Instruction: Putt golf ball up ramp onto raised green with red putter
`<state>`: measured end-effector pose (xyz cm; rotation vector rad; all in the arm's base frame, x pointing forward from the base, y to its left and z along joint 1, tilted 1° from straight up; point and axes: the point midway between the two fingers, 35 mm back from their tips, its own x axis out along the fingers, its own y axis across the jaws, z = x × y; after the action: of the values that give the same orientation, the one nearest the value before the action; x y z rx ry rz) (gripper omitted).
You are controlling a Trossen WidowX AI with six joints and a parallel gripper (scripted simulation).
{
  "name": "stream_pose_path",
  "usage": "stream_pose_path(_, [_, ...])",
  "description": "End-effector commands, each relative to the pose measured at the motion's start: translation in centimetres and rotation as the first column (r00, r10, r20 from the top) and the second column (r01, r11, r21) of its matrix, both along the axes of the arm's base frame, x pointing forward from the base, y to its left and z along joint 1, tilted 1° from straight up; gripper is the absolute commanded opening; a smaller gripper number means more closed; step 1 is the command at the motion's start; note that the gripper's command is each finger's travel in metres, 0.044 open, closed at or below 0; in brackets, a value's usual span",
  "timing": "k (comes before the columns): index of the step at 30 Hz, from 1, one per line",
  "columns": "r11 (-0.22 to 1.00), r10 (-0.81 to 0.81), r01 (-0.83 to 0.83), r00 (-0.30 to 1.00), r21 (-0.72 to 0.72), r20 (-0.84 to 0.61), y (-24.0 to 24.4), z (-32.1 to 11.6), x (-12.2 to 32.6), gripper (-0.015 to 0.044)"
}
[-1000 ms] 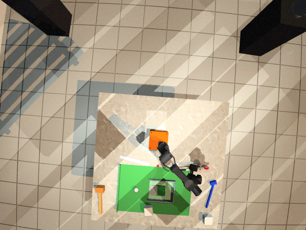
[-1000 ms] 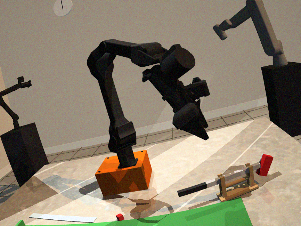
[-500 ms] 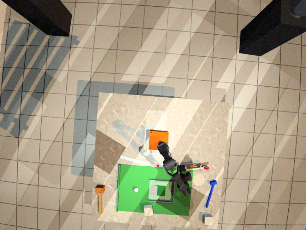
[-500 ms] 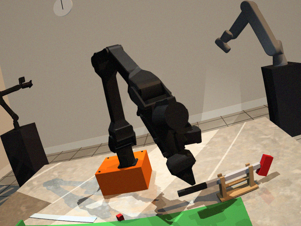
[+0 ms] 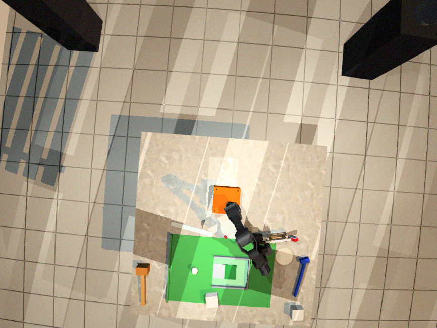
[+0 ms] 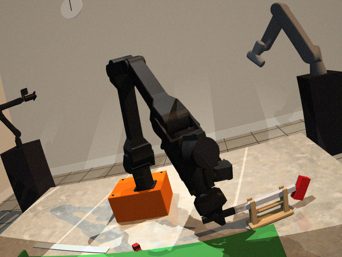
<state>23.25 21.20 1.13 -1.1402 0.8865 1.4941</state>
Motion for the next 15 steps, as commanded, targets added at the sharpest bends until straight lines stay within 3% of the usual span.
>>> stream_pose_path(1, [1.0, 0.002, -0.002, 1.0, -0.009, -0.003, -0.2, -0.9, -0.2, 0.044])
stream_pose_path(15, [1.0, 0.002, -0.002, 1.0, -0.009, -0.003, -0.2, -2.5, -0.1, 0.044])
